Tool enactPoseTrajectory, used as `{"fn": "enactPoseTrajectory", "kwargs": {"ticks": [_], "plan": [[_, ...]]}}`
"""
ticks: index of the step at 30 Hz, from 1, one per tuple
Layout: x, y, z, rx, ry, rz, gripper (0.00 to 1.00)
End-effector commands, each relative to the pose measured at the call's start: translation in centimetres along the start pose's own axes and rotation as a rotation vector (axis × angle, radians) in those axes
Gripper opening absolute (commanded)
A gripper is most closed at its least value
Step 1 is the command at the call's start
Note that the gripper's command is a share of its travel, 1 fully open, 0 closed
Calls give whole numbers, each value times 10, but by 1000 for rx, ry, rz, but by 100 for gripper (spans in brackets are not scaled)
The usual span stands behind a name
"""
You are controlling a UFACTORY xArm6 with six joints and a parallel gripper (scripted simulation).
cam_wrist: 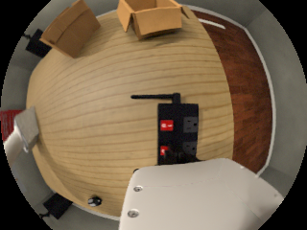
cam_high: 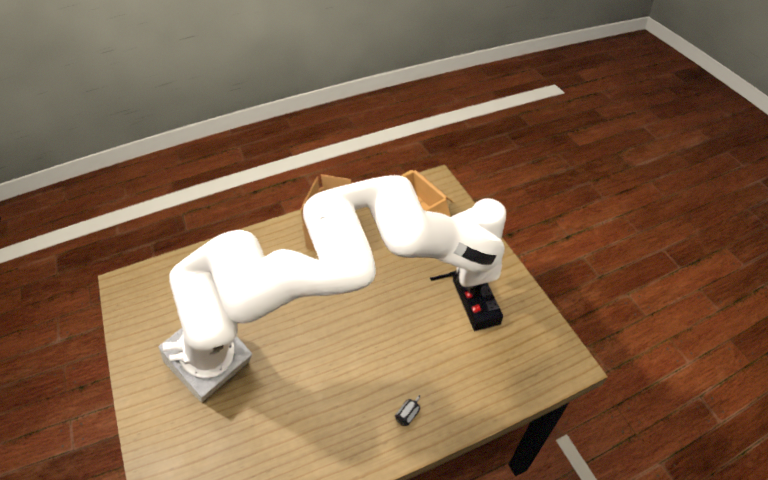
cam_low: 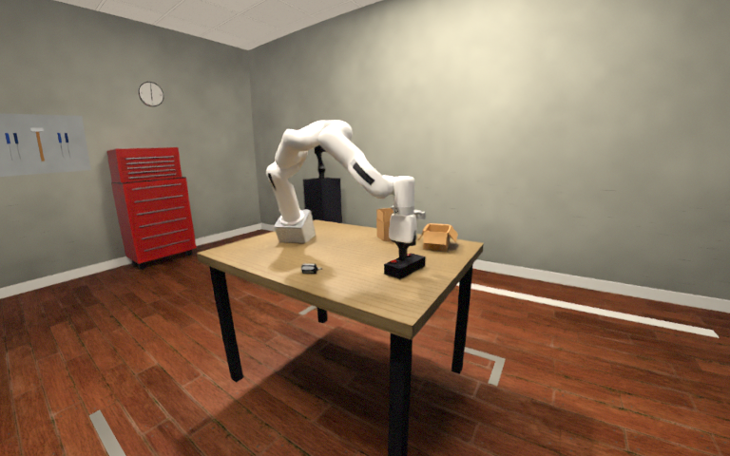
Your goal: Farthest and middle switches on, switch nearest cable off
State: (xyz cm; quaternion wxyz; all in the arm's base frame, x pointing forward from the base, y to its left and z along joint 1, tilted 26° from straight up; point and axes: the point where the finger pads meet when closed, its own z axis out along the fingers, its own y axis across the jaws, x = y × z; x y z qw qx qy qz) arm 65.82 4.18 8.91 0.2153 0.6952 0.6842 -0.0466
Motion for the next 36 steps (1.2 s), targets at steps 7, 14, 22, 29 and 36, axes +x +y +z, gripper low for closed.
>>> {"fn": "enactPoseTrajectory", "kwargs": {"ticks": [7,14,22,29,36], "plan": [[0,1,-2,-4,1,1,0],[0,1,-2,-4,1,1,0],[0,1,-5,-4,1,1,0],[0,1,-19,-4,1,1,0],[0,1,-34,-4,1,1,0]]}}
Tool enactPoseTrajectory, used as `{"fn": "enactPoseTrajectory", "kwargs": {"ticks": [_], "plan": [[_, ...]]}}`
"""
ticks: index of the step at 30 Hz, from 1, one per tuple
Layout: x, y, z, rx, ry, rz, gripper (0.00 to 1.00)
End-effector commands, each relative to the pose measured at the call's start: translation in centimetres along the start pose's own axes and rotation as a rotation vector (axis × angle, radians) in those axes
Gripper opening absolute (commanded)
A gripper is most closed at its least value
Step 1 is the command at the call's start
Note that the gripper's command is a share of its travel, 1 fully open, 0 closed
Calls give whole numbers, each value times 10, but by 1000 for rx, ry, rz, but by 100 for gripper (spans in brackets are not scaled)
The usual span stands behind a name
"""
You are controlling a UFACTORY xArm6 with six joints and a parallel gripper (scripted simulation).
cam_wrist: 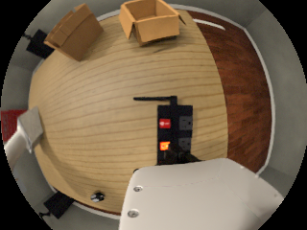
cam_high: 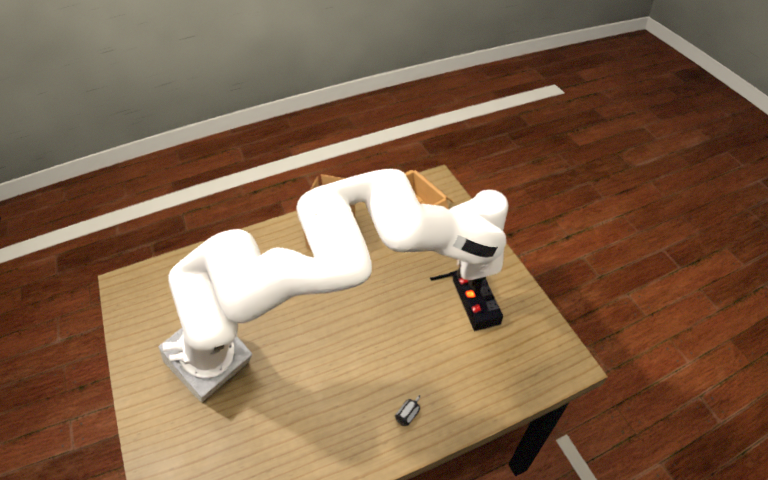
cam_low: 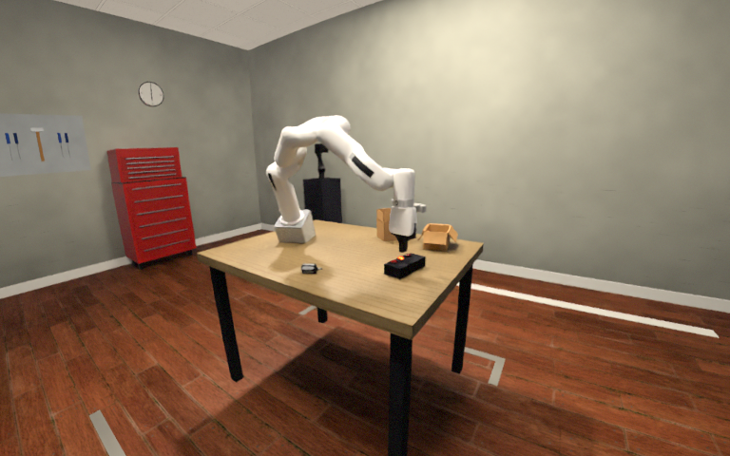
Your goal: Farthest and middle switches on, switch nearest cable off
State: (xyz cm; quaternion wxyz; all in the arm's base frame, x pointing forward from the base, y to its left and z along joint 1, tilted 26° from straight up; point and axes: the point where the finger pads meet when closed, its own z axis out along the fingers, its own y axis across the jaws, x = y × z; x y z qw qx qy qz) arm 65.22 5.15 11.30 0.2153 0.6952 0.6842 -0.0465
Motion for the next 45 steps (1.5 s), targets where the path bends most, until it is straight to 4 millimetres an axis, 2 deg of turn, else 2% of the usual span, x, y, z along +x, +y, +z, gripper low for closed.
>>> {"fn": "enactPoseTrajectory", "kwargs": {"ticks": [1,25,32,45], "plan": [[0,1,-9,-4,1,1,0],[-1,1,-10,-4,1,1,0],[-44,-1,-23,-4,0,1,0],[-45,-2,-23,-4,0,1,0]]}}
